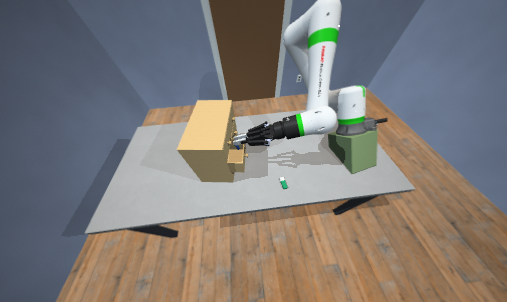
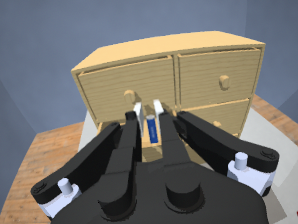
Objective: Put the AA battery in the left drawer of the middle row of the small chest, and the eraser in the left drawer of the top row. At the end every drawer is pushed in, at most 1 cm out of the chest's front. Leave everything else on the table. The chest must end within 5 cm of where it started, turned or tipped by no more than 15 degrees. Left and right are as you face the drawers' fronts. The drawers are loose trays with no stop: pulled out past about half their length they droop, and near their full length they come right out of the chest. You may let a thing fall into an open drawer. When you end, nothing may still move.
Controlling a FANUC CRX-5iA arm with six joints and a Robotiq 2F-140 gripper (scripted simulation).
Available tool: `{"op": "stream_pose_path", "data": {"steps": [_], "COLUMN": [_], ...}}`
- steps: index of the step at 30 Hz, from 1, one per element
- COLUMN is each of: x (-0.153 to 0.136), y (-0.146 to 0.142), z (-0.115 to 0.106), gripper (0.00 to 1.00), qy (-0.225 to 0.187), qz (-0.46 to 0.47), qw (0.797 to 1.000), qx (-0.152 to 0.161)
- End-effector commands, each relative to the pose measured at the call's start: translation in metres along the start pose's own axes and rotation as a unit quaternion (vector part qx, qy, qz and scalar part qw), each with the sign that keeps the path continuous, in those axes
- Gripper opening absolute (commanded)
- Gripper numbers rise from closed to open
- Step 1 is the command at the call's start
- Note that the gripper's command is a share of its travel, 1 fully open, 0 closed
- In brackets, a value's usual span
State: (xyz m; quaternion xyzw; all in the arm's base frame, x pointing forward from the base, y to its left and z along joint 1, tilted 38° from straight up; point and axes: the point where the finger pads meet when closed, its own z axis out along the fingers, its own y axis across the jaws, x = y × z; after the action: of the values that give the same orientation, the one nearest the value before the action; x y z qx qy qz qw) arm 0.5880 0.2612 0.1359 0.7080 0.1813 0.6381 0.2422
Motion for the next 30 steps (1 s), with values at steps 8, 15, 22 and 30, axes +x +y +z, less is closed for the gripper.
{"op": "stream_pose_path", "data": {"steps": [8,15,22,30], "x": [0.0,0.0,0.0,-0.005], "y": [0.0,0.0,0.0,0.0], "z": [0.0,0.0,-0.001,-0.018], "gripper": [1.0,1.0,1.0,1.0], "qy": [0.0,0.0,0.0,0.0], "qz": [0.0,0.0,0.0,0.0], "qw": [1.0,1.0,1.0,1.0], "qx": [0.0,0.0,0.0,0.0]}}
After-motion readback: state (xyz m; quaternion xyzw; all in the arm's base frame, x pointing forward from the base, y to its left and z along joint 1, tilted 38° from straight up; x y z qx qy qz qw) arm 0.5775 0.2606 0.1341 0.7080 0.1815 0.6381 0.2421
